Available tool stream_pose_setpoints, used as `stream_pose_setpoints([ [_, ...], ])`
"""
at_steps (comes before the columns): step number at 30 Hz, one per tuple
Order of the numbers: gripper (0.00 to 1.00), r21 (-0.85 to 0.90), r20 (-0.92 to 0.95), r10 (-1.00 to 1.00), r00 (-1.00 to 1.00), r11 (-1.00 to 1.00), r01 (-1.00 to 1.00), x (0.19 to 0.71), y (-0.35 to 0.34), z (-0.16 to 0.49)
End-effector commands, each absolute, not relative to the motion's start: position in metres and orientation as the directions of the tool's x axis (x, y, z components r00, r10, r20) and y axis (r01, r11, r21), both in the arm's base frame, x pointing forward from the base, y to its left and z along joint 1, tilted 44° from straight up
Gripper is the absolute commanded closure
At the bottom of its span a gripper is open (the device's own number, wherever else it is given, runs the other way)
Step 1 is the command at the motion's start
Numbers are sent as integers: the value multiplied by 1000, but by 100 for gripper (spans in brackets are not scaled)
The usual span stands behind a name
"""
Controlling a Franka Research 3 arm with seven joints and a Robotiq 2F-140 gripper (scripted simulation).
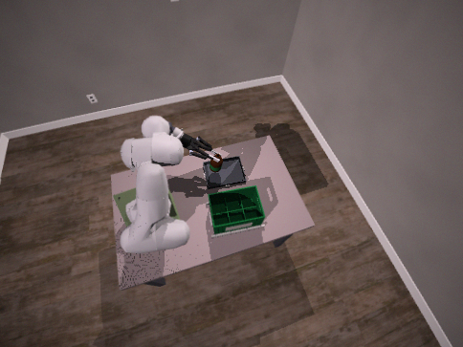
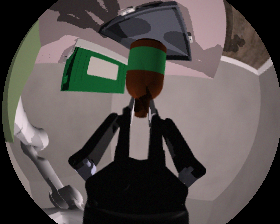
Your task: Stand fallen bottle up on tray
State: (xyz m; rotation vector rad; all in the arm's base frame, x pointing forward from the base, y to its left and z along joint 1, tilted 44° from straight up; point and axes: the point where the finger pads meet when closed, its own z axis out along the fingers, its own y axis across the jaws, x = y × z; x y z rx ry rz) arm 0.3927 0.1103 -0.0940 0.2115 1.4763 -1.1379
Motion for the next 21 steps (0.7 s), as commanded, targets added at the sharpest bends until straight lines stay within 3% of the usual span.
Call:
stream_pose_setpoints([
  [1,100,-507,-842,-463,-275,507,697,394,112,-92],
  [21,100,-507,-842,-463,-275,507,697,396,112,-91],
])
